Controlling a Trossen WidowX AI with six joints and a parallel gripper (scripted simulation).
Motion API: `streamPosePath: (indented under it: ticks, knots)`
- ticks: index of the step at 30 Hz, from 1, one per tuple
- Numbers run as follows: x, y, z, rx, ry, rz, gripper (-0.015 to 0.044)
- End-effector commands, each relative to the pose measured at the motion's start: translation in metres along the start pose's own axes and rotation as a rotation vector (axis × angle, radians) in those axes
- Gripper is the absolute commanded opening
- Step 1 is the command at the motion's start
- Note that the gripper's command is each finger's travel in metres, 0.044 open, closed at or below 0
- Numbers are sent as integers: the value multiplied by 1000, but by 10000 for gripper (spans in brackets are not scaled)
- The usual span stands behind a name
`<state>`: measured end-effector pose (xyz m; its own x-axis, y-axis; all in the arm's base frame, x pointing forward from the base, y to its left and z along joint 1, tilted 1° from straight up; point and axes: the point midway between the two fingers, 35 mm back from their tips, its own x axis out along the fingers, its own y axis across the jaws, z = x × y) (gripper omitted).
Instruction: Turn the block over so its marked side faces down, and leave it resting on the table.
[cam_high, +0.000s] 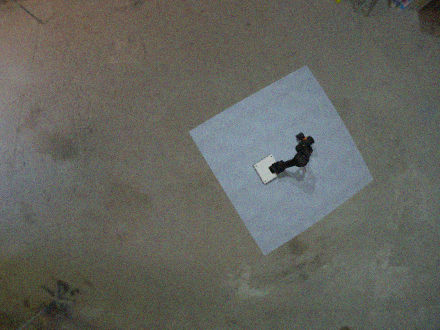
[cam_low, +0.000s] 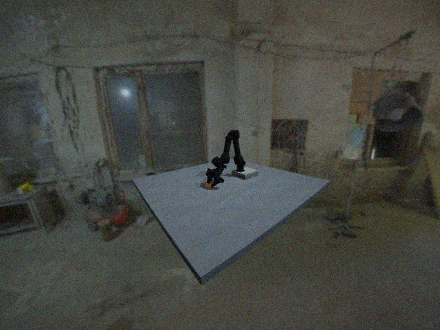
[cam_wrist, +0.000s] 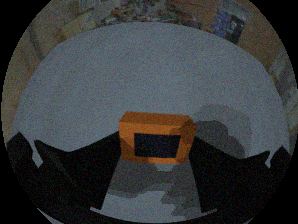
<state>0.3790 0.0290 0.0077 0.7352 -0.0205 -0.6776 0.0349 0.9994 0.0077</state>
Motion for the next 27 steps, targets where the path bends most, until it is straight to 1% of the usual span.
streamPosePath:
  ticks: [1, 14, 27]
  knots:
    - [5, 0, -8, -6, -35, -3, 0]
    - [8, -1, -17, -6, -212, -4, 0]
    - [-10, -4, -23, 0, -384, -6, 0]
